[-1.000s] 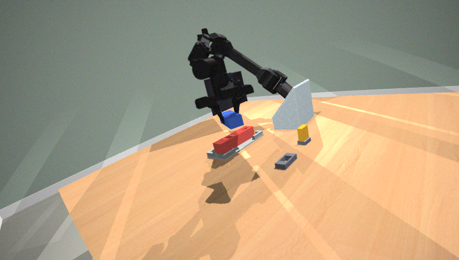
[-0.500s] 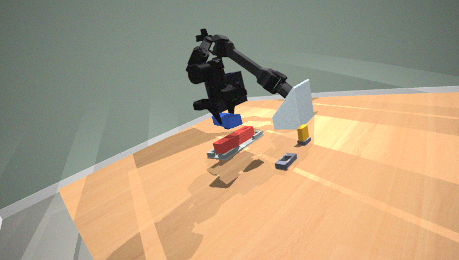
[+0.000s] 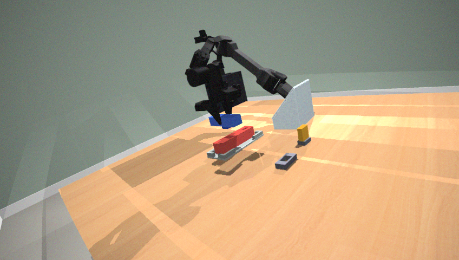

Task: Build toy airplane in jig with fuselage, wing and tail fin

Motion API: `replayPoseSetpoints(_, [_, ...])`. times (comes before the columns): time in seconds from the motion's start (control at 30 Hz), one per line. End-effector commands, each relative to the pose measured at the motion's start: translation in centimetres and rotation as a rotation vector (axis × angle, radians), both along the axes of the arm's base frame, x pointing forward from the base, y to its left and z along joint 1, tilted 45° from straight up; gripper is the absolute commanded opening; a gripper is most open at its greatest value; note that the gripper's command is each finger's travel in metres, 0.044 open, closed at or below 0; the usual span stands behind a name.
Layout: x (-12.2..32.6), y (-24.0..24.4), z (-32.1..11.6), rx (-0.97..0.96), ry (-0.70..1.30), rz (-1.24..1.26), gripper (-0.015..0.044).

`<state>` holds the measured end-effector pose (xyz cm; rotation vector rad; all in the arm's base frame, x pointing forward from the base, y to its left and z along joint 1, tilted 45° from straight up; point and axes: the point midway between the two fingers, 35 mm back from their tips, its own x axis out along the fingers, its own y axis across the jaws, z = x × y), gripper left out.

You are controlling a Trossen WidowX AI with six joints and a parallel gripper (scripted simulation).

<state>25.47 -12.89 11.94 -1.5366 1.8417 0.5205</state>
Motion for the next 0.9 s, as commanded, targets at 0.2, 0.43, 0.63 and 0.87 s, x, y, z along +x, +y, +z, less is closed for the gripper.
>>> replayPoseSetpoints(0.2, [-0.2,-0.1,0.0,-0.003,0.012,0.014,0.0197])
replayPoseSetpoints(0.43, [-0.2,-0.1,0.0,-0.003,0.012,0.014,0.0197])
replayPoseSetpoints(0.63, [-0.2,-0.5,-0.4,-0.002,0.012,0.014,0.0197])
replayPoseSetpoints(0.87, [-0.2,-1.3,-1.2,-0.002,0.012,0.014,0.0197])
